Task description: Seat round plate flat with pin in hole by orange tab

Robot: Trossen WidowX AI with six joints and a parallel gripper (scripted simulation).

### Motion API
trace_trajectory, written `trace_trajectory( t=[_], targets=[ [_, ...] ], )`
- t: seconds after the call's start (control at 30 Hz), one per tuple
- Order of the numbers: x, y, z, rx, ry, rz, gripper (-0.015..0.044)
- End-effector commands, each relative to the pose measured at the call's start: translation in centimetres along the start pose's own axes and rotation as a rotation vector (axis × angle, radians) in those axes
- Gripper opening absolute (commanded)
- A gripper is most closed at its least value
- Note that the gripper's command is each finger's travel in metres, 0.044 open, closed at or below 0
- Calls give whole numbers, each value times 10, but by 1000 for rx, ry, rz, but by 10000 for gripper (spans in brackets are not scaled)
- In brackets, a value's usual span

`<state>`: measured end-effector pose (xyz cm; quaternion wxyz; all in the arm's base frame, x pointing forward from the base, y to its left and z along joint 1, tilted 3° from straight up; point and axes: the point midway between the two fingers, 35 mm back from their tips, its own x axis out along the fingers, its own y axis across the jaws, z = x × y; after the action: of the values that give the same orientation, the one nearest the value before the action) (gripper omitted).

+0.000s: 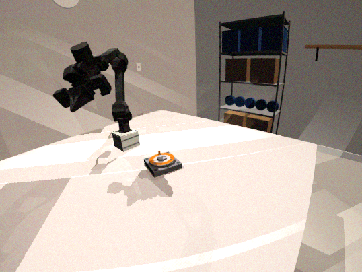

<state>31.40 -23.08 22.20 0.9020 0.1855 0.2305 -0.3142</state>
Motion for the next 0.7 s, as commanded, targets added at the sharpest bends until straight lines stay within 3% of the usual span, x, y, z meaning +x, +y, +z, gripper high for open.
trace_trajectory(
  t=[0.0, 0.2, 0.27, 0.47, 0.67],
  targets=[
    [10, 28, -39, -89, 135, 46, 0],
    [6, 95, -147, -342, 489, 172, 0],
    [3, 101, -161, -384, 536, 186, 0],
    [-48, 124, -276, -787, 941, 293, 0],
    [-68, 125, -301, -896, 1039, 312, 0]
  ],
)
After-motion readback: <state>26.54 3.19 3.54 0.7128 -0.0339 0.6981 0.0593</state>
